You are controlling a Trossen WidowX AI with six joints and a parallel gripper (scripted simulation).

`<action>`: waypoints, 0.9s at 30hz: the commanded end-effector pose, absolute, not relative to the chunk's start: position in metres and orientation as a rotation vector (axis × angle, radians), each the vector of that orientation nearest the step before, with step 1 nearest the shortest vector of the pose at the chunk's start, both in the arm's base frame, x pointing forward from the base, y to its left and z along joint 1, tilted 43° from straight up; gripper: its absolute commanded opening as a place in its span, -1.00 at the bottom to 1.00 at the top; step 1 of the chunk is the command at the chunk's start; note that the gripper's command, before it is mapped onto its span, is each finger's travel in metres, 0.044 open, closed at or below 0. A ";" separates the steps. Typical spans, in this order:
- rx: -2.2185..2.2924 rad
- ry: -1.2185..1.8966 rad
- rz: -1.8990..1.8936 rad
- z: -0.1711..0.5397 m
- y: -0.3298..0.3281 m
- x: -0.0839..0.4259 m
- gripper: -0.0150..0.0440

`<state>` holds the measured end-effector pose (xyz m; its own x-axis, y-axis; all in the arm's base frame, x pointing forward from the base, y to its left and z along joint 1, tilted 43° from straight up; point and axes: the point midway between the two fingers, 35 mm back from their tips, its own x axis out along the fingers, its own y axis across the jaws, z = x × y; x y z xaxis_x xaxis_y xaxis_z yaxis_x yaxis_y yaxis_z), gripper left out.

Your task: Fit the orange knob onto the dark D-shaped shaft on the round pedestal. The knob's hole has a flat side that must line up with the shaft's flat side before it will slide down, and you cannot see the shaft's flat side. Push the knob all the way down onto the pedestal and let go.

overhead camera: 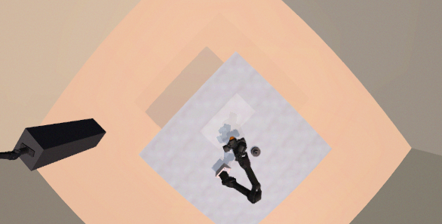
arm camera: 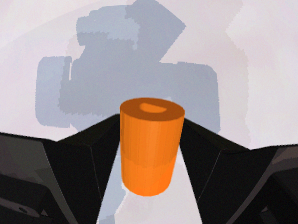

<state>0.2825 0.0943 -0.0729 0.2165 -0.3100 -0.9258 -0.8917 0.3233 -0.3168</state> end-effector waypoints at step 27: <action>-0.989 0.911 0.848 -0.053 0.073 0.267 0.11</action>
